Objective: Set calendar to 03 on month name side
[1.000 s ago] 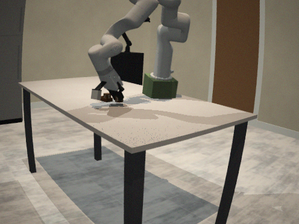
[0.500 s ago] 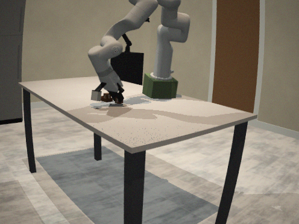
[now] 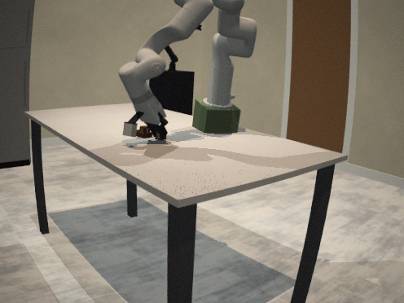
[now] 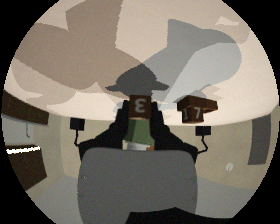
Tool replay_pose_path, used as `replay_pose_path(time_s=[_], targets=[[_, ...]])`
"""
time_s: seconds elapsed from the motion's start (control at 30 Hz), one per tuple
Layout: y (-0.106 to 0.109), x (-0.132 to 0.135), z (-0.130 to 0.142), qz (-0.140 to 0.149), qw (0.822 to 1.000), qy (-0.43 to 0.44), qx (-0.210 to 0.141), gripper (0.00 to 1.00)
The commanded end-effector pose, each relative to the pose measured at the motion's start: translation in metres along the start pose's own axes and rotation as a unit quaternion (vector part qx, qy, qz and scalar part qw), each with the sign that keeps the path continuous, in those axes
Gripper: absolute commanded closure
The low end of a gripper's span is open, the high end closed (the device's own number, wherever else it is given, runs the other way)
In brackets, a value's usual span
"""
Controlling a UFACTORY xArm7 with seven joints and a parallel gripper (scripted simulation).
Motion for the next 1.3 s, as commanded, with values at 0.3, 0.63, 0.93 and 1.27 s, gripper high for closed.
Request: replay_pose_path(time_s=[0.3,0.63,0.93,1.27], targets=[[0.0016,0.0003,-0.0006,0.0,1.0,0.0,0.002,0.73],[0.0016,0.0003,-0.0006,0.0,1.0,0.0,0.002,0.73],[0.0,0.0002,-0.0017,0.0,1.0,0.0,0.002,0.73],[-0.0025,0.0,-0.0034,0.0,1.0,0.0,0.002,0.73]])
Point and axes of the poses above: the point where the finger pads meet when closed, its own y axis back along the fingers, its own x axis across the jaws, z = x × y, the point moved 3 cm from there along y, back along the fingers, and after that the axes turned 6 degrees about -y, right-handed, at the moved point
